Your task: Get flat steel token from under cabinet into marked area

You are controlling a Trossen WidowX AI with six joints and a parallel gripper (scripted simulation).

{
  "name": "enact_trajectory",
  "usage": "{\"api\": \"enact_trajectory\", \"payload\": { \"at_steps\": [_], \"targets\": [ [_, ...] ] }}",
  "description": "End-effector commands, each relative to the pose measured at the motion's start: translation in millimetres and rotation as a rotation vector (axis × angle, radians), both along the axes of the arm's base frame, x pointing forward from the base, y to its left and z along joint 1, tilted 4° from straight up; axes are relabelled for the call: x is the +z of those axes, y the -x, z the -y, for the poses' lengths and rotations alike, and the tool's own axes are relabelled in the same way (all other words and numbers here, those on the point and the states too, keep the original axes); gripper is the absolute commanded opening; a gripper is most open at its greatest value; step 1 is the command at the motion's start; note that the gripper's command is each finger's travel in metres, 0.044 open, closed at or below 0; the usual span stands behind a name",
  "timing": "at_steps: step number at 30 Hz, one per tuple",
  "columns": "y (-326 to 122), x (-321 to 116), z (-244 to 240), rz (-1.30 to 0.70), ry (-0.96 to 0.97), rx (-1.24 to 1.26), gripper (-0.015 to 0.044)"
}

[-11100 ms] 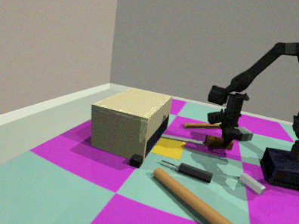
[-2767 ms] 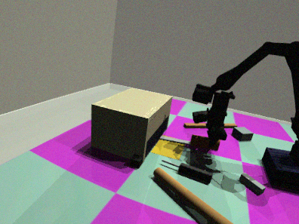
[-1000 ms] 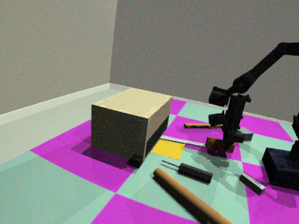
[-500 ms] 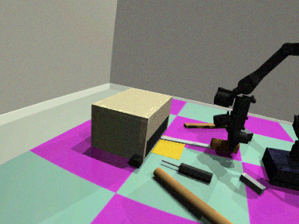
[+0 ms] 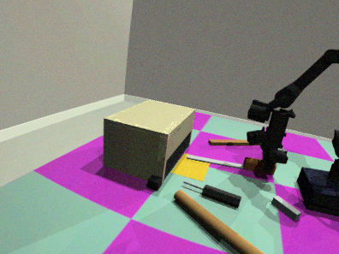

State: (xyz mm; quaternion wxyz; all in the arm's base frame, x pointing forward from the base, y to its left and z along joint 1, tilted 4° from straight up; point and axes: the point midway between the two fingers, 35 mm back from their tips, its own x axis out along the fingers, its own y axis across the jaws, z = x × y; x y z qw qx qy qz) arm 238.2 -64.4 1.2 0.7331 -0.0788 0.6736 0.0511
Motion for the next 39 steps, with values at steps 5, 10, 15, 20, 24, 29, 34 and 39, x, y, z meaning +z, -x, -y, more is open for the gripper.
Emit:
{"api": "enact_trajectory", "payload": {
  "at_steps": [5, 10, 15, 20, 24, 29, 34, 39],
  "targets": [
    [1.4, 1.1, 2.5, -0.001, 0.001, 0.002, 0.0000],
    [3.3, 2.6, 5.6, -0.002, 0.001, 0.005, 0.0000],
    [2.8, 1.4, 4.0, -0.003, 0.000, 0.001, 0.0131],
    [2.7, 1.5, 4.0, -0.003, 0.000, 0.001, 0.0200],
    [2.8, 1.4, 4.0, -0.003, 0.000, 0.001, 0.0226],
    [2.7, 1.5, 4.0, -0.003, 0.001, 0.001, 0.0270],
    [2.7, 1.5, 4.0, -0.003, 0.001, 0.001, 0.0270],
    [3.6, -0.5, 4.0, -0.003, 0.001, 0.001, 0.0270]
  ]
}}
